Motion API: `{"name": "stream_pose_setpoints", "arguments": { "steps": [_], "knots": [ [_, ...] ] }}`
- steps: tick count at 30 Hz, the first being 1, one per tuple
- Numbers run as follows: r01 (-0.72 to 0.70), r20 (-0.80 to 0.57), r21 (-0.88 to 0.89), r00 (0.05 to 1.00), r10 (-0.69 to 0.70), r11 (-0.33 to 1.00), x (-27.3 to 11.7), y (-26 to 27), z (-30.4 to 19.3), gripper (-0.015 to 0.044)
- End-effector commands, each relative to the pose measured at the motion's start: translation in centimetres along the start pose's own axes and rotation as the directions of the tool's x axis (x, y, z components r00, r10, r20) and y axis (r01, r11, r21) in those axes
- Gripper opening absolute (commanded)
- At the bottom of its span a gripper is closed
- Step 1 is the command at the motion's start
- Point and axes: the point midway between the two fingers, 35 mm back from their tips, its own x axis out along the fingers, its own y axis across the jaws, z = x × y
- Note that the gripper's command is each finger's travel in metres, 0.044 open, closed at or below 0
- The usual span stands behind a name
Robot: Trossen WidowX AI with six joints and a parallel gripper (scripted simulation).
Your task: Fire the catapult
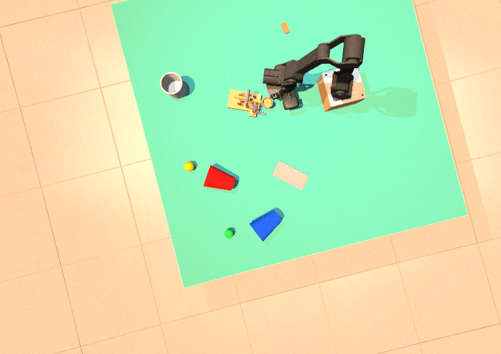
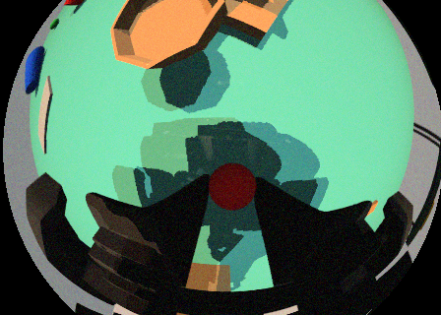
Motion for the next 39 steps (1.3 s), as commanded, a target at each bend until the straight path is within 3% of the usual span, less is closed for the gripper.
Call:
{"name": "stream_pose_setpoints", "arguments": {
  "steps": [1, 21, 39],
  "knots": [
    [0.0, 0.001, -0.005, 1.0, 0.0, 1.0, -1.1, -0.1, 0.3, 0.0],
    [0.0, 0.002, -0.005, 1.0, 0.0, 1.0, -12.2, 0.1, -0.3, 0.0],
    [-0.047, -0.096, 0.133, 0.994, 0.06, 0.99, -12.2, 0.8, 3.1, 0.0]
  ]
}}
